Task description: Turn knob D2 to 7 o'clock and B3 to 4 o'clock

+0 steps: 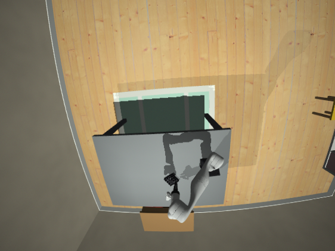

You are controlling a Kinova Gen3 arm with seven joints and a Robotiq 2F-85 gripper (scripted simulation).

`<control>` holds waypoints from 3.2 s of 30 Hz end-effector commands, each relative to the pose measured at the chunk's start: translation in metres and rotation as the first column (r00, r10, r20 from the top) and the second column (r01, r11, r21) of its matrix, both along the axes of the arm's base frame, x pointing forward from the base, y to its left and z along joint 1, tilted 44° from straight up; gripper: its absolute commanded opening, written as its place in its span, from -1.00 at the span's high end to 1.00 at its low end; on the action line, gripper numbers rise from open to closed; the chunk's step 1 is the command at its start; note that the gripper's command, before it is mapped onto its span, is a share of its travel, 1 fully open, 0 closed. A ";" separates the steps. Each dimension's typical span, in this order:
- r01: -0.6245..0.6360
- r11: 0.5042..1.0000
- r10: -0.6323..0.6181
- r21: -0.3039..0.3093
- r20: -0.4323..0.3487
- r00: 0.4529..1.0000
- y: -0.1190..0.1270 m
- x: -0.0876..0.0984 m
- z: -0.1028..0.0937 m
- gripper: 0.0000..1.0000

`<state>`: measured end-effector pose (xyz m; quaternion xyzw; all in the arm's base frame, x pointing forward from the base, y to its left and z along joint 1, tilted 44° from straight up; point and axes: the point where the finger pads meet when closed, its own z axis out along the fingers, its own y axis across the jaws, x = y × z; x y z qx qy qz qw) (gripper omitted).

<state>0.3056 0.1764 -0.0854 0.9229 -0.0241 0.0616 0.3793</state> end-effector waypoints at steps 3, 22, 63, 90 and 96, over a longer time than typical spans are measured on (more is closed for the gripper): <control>0.101 0.995 -0.103 0.025 0.120 0.987 0.006 -0.001 0.003 0.62; 0.426 0.884 -0.466 0.195 0.442 0.766 0.013 0.000 0.008 0.62; 0.485 0.838 -0.542 0.253 0.498 0.677 0.015 0.001 0.009 0.62; 0.484 0.838 -0.542 0.253 0.498 0.677 0.013 0.001 0.007 0.62; 0.484 0.838 -0.542 0.253 0.498 0.677 0.011 0.002 0.005 0.62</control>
